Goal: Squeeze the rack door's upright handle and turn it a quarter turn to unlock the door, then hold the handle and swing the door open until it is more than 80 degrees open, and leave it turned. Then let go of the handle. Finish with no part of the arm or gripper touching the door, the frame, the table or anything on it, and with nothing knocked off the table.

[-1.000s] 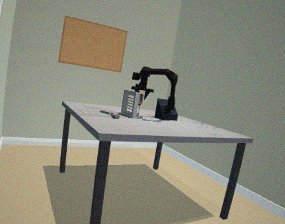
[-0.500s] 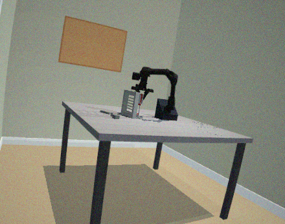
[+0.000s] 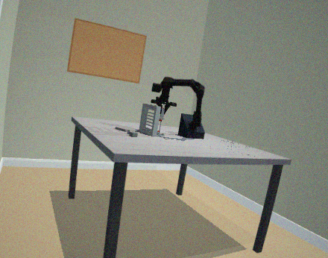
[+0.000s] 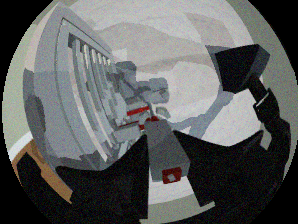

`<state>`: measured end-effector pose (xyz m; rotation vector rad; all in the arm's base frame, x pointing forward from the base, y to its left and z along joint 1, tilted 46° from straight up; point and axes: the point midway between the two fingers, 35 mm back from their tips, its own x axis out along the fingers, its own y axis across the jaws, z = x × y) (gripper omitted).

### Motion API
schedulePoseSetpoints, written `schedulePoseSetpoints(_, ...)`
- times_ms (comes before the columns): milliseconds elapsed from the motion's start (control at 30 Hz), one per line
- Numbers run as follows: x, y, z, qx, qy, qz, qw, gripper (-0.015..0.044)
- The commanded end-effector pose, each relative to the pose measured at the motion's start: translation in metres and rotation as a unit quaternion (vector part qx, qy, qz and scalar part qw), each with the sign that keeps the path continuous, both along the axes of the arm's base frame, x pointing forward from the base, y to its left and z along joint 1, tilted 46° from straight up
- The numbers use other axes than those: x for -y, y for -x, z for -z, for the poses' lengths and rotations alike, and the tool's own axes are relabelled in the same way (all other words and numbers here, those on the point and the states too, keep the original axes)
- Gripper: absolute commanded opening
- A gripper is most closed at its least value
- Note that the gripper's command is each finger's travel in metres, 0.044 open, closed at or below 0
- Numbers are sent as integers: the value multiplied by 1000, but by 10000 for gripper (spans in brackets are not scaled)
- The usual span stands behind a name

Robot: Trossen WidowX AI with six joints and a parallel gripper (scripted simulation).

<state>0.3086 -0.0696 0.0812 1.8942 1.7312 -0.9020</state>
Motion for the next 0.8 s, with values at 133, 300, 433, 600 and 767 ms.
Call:
schedulePoseSetpoints(133, 0, 0, 0, -1, -1, 2, 1000, 54)
schedulePoseSetpoints(300, 0, 0, 0, -1, -1, 2, 1000, 21)
schedulePoseSetpoints(433, 0, 0, 0, -1, -1, 2, 1000, 9)
schedulePoseSetpoints(600, 1, 3, 1, 23, -1, -22, 999, 9)
schedulePoseSetpoints(767, 2, 7, 2, 58, 0, -56, 997, 9)
